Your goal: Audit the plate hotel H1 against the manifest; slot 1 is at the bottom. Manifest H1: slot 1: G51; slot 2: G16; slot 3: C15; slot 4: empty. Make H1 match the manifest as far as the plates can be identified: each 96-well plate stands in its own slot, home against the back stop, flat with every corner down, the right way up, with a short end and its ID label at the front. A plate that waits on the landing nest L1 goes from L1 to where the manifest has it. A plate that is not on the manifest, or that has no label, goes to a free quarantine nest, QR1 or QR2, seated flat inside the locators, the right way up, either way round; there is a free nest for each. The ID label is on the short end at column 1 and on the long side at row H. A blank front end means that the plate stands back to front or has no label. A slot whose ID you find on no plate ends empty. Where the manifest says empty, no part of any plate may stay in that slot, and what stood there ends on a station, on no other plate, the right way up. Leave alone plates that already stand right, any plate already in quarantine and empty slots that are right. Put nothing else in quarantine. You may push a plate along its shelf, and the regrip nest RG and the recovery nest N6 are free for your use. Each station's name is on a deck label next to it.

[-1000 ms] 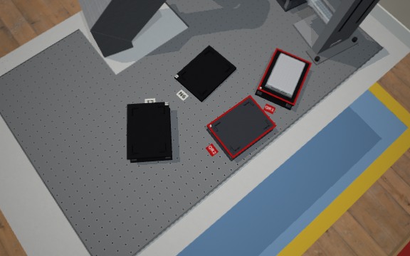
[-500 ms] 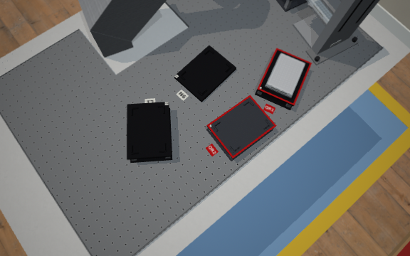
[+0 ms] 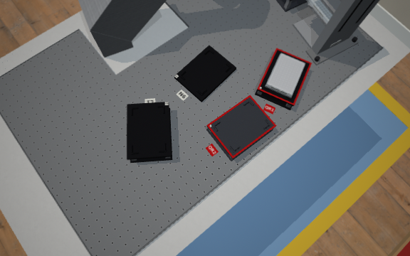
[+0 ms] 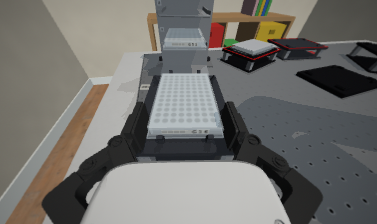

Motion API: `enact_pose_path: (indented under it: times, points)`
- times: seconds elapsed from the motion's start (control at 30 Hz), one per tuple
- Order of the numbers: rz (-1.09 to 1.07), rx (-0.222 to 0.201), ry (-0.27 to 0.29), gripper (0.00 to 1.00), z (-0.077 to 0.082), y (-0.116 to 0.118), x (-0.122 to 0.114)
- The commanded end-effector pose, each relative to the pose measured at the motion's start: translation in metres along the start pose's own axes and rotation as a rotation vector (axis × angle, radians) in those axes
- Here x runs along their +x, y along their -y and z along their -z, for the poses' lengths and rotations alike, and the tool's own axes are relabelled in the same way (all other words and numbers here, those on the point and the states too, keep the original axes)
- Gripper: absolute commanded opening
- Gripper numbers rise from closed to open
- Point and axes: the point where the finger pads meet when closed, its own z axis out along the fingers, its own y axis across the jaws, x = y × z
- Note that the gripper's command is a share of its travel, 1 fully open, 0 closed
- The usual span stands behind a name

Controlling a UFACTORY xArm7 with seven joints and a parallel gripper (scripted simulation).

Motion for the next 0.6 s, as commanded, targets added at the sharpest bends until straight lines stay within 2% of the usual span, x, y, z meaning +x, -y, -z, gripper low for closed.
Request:
enact_pose_path:
  times: [0.0,0.57]
  points:
    - [-0.003,-0.001,0.001,0.00,0.0003,0.0005,0.0011]
    - [-0.003,-0.001,0.001,0.00,0.0003,0.0005,0.0064]
